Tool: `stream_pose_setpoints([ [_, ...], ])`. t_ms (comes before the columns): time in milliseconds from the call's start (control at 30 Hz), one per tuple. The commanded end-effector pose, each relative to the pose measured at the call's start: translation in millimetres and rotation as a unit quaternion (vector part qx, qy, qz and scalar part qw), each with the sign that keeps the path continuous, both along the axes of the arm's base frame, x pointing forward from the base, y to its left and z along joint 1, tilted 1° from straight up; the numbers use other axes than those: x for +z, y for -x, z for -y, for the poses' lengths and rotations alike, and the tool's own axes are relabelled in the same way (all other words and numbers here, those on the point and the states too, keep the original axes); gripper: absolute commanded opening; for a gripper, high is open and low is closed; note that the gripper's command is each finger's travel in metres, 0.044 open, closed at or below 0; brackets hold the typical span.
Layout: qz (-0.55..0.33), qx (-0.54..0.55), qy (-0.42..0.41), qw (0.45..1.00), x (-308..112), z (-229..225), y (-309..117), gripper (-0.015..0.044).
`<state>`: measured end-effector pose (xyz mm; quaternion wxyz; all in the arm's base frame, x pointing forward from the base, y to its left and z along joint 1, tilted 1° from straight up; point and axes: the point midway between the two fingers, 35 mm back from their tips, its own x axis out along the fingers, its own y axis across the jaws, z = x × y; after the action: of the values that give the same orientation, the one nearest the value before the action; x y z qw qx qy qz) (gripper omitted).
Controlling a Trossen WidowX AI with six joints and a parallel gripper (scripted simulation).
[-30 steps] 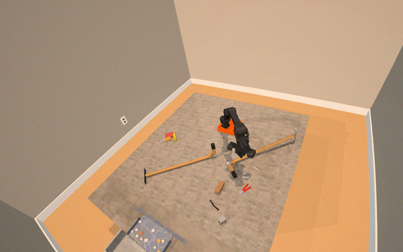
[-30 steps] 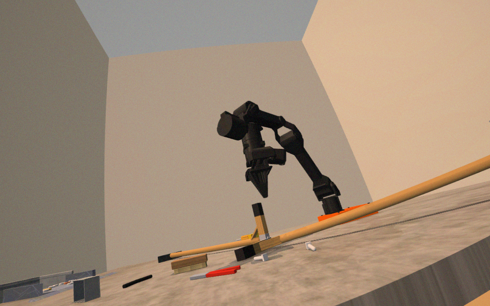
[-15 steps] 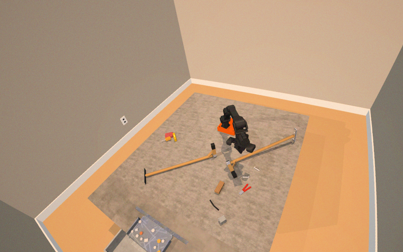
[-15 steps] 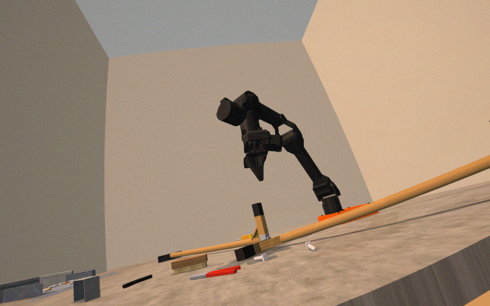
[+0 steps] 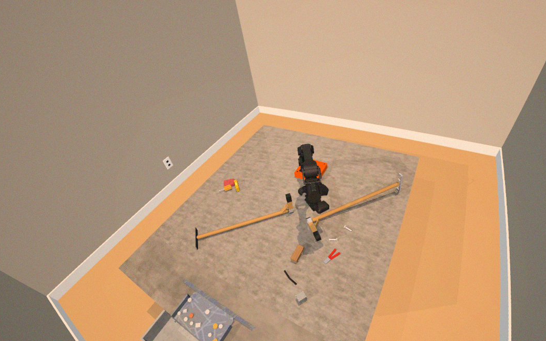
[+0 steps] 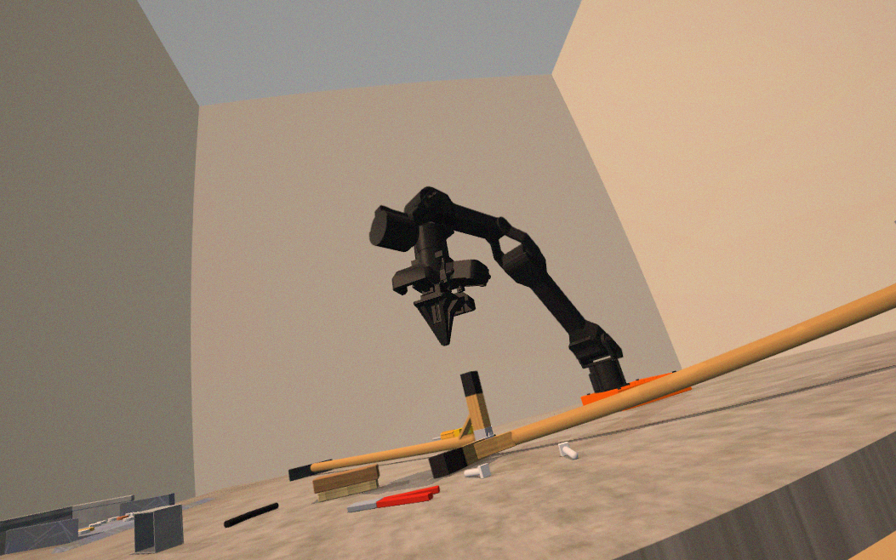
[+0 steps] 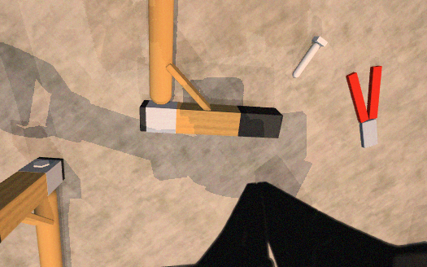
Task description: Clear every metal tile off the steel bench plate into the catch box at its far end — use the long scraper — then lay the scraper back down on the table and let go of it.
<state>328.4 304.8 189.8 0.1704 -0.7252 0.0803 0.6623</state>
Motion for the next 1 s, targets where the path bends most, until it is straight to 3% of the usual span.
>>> stream_pose_setpoints([
  [0, -0.005, -0.078, -0.011, 0.997, -1, 14, -16, 0.0],
  [467, -0.017, -0.312, -0.04, 0.949, -3, 65, -60, 0.0],
  [967, -0.027, -0.541, -0.074, 0.837, -5, 128, -99, 0.0],
])
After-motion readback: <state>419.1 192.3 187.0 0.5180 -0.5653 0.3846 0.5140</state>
